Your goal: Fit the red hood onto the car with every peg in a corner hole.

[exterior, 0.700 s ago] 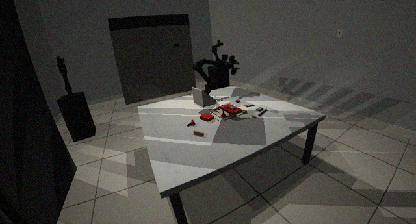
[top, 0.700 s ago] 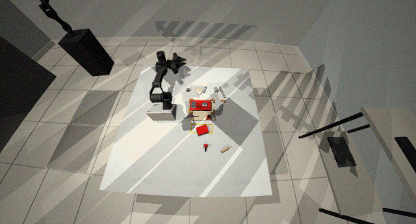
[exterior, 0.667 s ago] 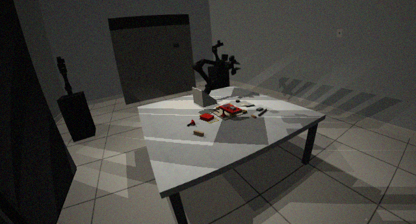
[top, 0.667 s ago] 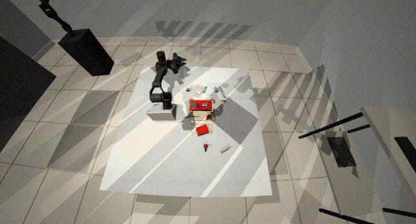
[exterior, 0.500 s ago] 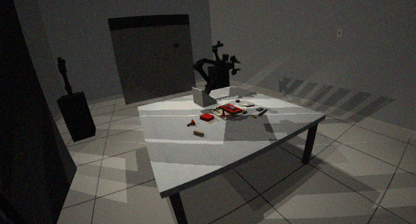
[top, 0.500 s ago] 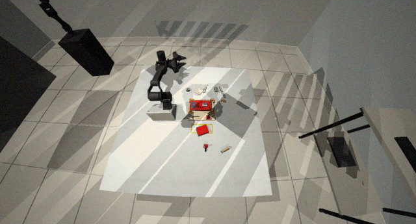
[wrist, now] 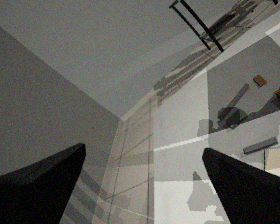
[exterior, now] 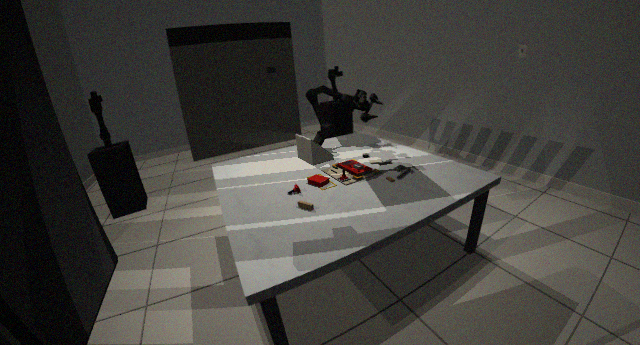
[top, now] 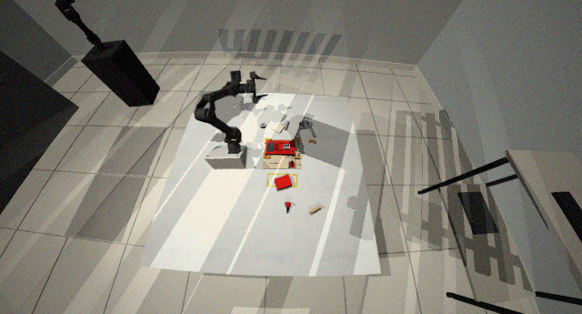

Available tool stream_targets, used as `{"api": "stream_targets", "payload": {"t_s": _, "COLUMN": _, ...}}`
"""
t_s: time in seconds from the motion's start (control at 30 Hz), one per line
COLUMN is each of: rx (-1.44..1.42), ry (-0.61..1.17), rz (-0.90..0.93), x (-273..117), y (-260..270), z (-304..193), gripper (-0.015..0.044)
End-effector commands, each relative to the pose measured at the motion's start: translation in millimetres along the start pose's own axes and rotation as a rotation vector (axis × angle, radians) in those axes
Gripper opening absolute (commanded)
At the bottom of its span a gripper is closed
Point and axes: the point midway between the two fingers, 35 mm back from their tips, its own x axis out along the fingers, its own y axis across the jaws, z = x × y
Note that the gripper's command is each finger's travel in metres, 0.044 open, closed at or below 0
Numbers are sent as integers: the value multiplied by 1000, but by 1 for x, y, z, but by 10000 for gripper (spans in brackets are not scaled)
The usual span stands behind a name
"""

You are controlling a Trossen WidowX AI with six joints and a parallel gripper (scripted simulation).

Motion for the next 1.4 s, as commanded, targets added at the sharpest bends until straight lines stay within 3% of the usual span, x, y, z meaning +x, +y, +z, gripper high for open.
{"api": "stream_targets", "payload": {"t_s": 0.0, "rx": -189, "ry": -13, "rz": -58, "x": 20, "y": -15, "z": -6, "gripper": 440}}
{"api": "stream_targets", "payload": {"t_s": 0.3, "rx": -527, "ry": -18, "rz": -199, "x": 58, "y": -45, "z": -8, "gripper": 440}}
{"api": "stream_targets", "payload": {"t_s": 0.63, "rx": -946, "ry": 57, "rz": -481, "x": 113, "y": -105, "z": 21, "gripper": 440}}
{"api": "stream_targets", "payload": {"t_s": 1.03, "rx": -1276, "ry": 310, "rz": -877, "x": 160, "y": -196, "z": 91, "gripper": 440}}
{"api": "stream_targets", "payload": {"t_s": 1.37, "rx": -1296, "ry": 580, "rz": -1144, "x": 161, "y": -274, "z": 168, "gripper": 440}}
